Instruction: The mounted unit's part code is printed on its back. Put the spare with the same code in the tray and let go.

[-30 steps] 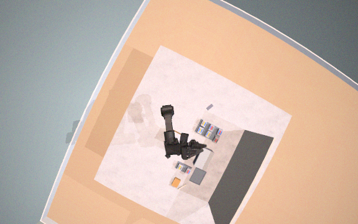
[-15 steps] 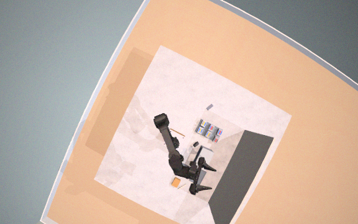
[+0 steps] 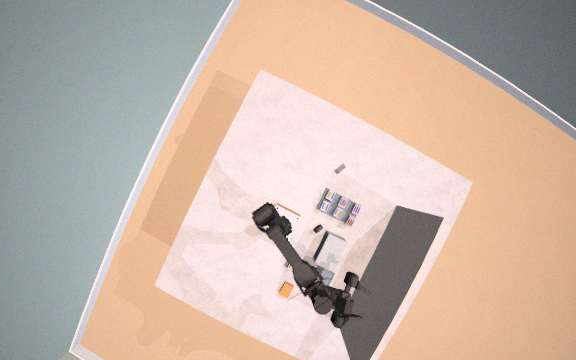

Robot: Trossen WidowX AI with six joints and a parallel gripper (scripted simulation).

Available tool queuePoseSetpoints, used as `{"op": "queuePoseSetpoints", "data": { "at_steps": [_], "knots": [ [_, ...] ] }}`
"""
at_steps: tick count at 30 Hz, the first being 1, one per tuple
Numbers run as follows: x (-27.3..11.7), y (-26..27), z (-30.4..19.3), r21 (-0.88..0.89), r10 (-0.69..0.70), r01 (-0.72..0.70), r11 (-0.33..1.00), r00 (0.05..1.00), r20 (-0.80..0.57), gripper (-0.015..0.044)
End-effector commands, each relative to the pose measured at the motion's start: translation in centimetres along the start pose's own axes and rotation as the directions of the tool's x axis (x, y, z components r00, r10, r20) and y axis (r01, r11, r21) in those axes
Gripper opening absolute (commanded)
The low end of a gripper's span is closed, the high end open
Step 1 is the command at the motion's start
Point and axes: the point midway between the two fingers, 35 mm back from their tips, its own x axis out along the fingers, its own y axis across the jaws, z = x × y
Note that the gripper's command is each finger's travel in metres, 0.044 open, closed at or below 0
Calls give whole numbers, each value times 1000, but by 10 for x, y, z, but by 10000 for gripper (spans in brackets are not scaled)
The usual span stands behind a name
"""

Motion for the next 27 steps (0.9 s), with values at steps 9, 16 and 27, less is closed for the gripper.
{"op": "queuePoseSetpoints", "data": {
  "at_steps": [9, 16, 27],
  "knots": [
    [69, 27, -144, 208, 102, 58, 977, 726, -680, 440],
    [59, 57, -206, 184, 135, 110, 977, 353, -926, 440],
    [43, 74, -232, 125, 116, 101, 987, 90, -989, 440]
  ]
}}
